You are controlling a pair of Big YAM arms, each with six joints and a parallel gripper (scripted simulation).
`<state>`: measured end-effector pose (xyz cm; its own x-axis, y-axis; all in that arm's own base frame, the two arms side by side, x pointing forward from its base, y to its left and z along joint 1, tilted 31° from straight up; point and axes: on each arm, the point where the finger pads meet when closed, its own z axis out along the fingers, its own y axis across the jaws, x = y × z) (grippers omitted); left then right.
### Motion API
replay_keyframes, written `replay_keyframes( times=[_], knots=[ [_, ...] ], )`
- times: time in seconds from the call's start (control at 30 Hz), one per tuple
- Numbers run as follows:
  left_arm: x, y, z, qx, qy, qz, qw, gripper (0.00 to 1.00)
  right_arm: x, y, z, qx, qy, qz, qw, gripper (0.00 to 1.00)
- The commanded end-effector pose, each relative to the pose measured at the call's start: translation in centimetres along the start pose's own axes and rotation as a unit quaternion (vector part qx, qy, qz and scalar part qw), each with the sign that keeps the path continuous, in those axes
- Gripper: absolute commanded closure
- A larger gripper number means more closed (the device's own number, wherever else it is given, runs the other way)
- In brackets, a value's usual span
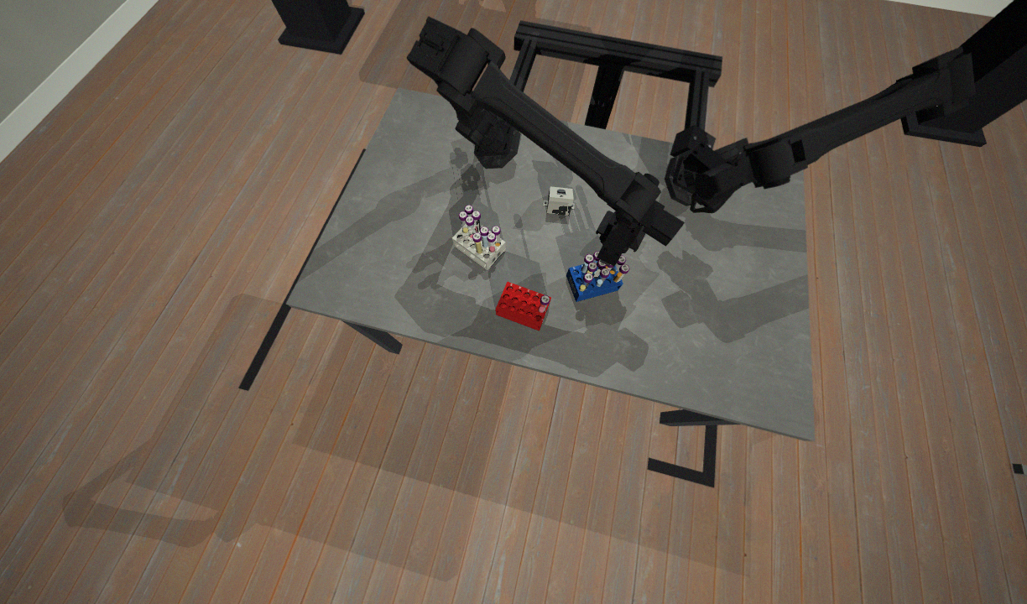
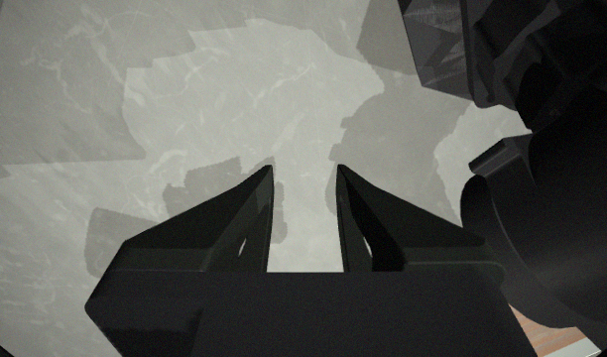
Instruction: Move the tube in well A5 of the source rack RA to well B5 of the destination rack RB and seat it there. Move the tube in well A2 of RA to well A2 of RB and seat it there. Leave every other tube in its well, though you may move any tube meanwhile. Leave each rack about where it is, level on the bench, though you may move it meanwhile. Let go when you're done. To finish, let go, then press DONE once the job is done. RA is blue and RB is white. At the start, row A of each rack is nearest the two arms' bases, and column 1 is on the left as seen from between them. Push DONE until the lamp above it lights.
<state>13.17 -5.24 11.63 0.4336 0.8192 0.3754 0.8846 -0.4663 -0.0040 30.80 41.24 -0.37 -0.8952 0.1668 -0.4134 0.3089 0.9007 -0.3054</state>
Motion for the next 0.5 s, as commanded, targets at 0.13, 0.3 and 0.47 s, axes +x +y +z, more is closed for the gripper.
replay_keyframes(
  times=[0.13, 0.3, 0.47],
  knots=[
    [0.1, 0.8, -1.0, -0.012, -0.004, -0.005, 1.0, 0.7, -1.1, 1.7, -2.1, -0.017, -0.002, 0.016, 1.0, 1.0],
    [0.1, 0.8, -1.0, -0.012, -0.004, -0.005, 1.0, 0.7, -0.9, 1.7, -4.0, -0.03, -0.005, 0.015, 0.999, 1.0],
    [0.1, 0.8, -1.0, -0.012, -0.004, -0.005, 1.0, 0.7, -1.3, 1.6, -4.0, -0.025, -0.003, 0.018, 1.0, 1.0]
  ],
)
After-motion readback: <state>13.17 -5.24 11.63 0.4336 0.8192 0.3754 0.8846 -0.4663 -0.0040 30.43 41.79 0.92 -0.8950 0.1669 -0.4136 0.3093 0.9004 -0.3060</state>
